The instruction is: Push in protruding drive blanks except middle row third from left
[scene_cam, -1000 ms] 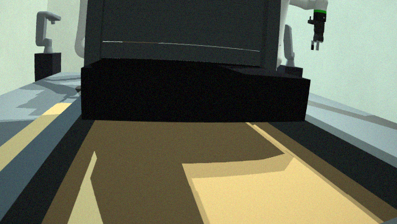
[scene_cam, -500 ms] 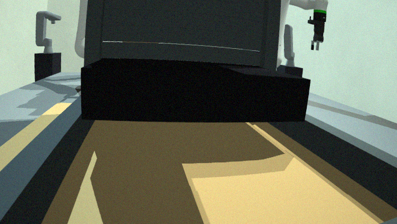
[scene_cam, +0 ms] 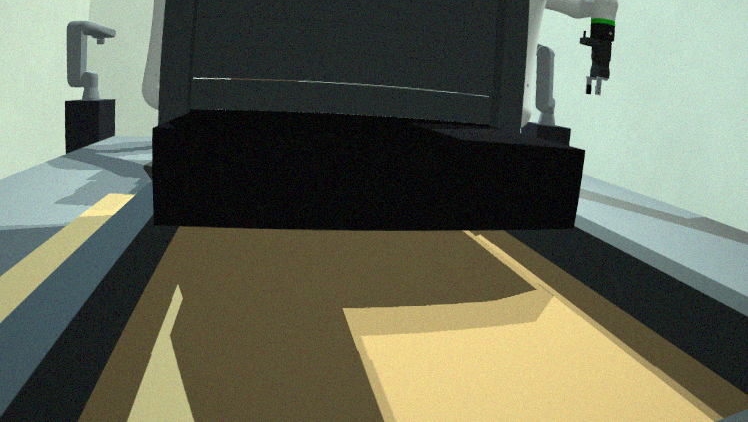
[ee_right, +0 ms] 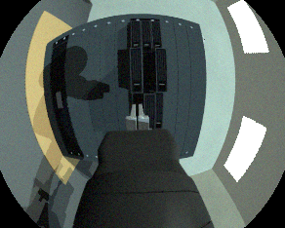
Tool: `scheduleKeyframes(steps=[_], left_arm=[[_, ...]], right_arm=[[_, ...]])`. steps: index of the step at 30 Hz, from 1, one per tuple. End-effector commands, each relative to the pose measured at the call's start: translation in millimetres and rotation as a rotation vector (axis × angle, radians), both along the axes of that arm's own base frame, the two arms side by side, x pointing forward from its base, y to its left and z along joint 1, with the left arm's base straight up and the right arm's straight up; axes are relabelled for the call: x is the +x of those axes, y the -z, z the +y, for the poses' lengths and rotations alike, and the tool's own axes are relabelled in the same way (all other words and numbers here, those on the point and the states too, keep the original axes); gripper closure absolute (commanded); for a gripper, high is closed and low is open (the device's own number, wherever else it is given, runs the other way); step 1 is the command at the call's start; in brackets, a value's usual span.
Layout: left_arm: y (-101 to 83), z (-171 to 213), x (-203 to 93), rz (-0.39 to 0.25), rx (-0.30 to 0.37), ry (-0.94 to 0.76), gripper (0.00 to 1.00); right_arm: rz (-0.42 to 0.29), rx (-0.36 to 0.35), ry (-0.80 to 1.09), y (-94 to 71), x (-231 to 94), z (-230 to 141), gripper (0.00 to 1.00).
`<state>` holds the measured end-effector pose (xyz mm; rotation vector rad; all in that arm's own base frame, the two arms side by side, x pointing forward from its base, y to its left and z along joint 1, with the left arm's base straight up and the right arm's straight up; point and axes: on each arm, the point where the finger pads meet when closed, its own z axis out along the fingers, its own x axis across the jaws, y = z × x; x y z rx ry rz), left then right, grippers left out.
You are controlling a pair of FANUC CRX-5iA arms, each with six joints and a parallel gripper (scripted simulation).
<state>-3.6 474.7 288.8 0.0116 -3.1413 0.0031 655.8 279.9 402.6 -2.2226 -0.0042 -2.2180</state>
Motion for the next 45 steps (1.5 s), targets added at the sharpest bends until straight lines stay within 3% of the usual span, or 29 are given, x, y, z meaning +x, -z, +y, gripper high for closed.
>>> scheduleKeyframes(steps=[1,7,15,26,35,45], left_arm=[[-0.9,0,0,0.000,0.002,0.000,0.00],[-0.9,0,0,0.000,0.002,0.000,0.00],[-0.9,0,0,0.000,0.002,0.000,0.00],[-0.9,0,0,0.000,0.002,0.000,0.00],[-0.9,0,0,0.000,0.002,0.000,0.00],[-0.9,0,0,0.000,0.002,0.000,0.00]], right_arm=[[-0.002,0.001,0.001,-1.5,1,26,1.00],[-0.002,0.001,0.001,-1.4,1,59,1.00],[-0.002,0.001,0.001,-1.4,0,75,1.00],[-0.002,0.001,0.001,-1.4,9,76,1.00],[-0.002,0.001,0.001,-1.4,53,76,1.00],[-0.002,0.001,0.001,-1.4,55,76,1.00]])
